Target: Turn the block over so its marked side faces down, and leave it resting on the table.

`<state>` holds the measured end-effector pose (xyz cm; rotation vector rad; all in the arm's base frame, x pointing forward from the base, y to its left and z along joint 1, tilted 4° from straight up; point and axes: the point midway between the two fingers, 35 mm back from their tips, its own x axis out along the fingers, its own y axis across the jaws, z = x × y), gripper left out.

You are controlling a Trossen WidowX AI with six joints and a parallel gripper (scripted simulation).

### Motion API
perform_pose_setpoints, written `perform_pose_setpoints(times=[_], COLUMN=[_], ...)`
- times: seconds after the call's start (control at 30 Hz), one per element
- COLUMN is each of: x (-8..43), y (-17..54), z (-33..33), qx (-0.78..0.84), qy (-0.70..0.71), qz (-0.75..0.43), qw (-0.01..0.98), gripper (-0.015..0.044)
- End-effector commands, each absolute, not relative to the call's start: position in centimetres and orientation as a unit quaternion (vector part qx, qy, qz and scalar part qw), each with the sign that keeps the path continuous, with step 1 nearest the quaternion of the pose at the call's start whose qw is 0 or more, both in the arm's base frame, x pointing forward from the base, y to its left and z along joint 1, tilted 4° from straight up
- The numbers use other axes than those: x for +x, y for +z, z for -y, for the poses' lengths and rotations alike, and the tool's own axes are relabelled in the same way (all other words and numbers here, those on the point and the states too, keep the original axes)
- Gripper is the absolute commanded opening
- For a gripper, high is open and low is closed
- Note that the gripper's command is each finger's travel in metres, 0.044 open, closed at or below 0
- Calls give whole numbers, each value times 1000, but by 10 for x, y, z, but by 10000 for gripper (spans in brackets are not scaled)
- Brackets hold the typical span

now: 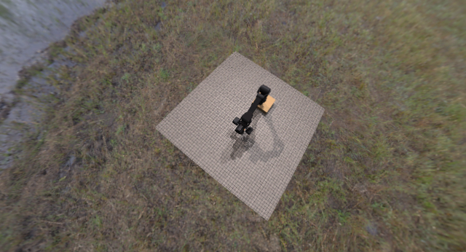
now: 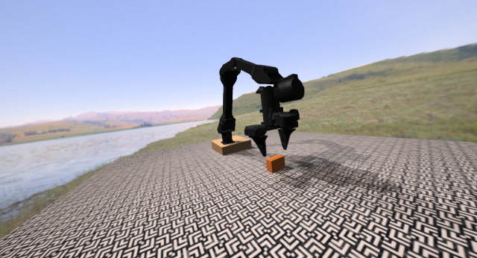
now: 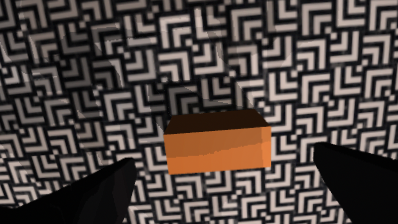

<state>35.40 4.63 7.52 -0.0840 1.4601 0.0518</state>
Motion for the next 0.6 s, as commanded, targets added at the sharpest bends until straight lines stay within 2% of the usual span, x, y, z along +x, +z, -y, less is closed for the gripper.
perform_pose_setpoints(times=[0.0,0.57], x=[352,354], y=[66,40], z=[-46,-46], qx=[-39,-39], qy=[26,26], qz=[-672,-672], qw=[739,739], gripper=[440,440])
